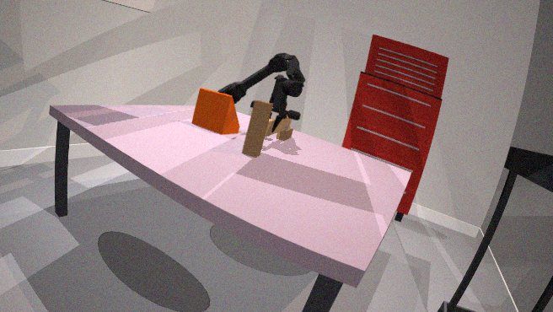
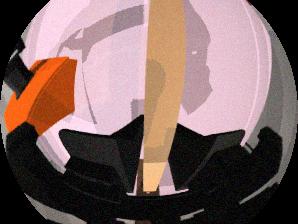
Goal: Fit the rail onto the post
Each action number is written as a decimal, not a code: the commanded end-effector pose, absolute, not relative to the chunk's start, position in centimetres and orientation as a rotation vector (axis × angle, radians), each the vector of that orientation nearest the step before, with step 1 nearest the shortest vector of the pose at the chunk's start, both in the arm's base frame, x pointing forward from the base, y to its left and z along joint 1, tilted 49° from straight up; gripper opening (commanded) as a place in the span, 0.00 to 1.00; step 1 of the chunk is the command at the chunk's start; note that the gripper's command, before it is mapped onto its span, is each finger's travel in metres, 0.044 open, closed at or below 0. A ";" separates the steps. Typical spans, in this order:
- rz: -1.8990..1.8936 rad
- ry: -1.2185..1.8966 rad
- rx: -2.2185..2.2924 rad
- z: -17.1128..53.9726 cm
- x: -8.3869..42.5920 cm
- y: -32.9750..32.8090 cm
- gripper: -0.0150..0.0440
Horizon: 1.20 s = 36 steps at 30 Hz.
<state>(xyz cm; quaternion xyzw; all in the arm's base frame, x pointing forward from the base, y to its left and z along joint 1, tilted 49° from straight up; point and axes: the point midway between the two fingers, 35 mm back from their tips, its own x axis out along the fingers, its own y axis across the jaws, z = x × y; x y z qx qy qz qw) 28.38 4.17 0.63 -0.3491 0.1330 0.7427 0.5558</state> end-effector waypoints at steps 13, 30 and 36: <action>1.745 0.312 -0.830 0.6 28.5 4.1 0.25; 1.745 0.312 -0.830 0.7 28.5 3.9 0.25; 1.745 0.312 -0.830 0.7 28.5 4.0 0.25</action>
